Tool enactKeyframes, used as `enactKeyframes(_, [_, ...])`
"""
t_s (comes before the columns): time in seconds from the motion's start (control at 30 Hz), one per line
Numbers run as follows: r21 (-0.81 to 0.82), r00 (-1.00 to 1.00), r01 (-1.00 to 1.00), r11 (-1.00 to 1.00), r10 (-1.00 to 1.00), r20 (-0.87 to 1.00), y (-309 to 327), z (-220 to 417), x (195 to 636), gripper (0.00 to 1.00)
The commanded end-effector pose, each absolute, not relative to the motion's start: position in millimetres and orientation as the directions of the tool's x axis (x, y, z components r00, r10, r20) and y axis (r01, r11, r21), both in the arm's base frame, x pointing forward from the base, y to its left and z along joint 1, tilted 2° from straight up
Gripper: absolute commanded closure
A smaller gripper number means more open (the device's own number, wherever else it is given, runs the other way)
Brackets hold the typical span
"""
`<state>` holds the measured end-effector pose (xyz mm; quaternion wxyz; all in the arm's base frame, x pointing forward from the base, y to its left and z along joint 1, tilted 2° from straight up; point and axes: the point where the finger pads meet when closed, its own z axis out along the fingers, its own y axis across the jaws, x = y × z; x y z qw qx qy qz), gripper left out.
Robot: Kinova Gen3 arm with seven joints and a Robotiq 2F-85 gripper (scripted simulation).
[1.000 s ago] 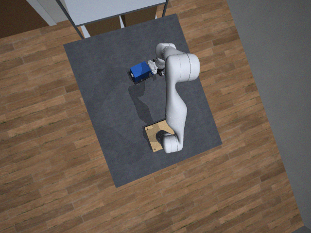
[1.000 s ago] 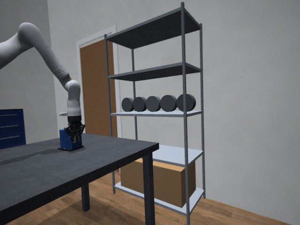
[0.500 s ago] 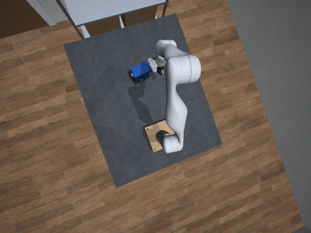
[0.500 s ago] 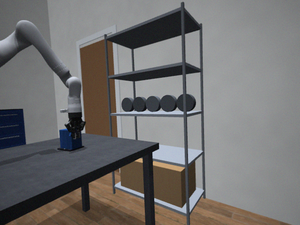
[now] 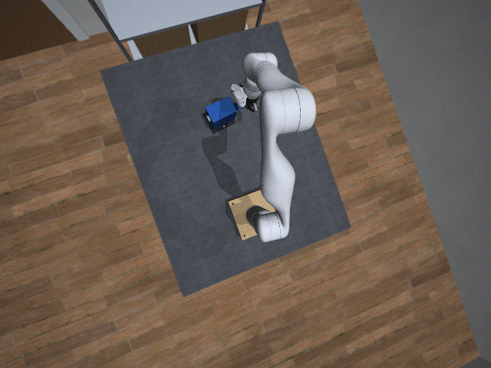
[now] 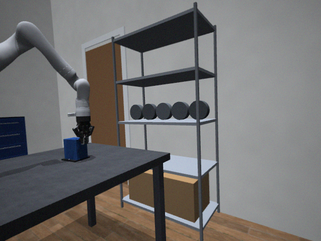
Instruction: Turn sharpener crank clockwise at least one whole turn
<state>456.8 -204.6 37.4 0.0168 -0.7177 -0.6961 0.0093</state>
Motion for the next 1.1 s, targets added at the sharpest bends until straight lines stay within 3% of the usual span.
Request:
enactKeyframes(0.0, [-0.028, 0.028, 0.999, -0.027, 1.0, 0.007, -205, 41, 466, 1.0])
enactKeyframes(1.07, [-0.028, 0.028, 0.999, -0.027, 1.0, 0.007, -206, 44, 483, 1.0])
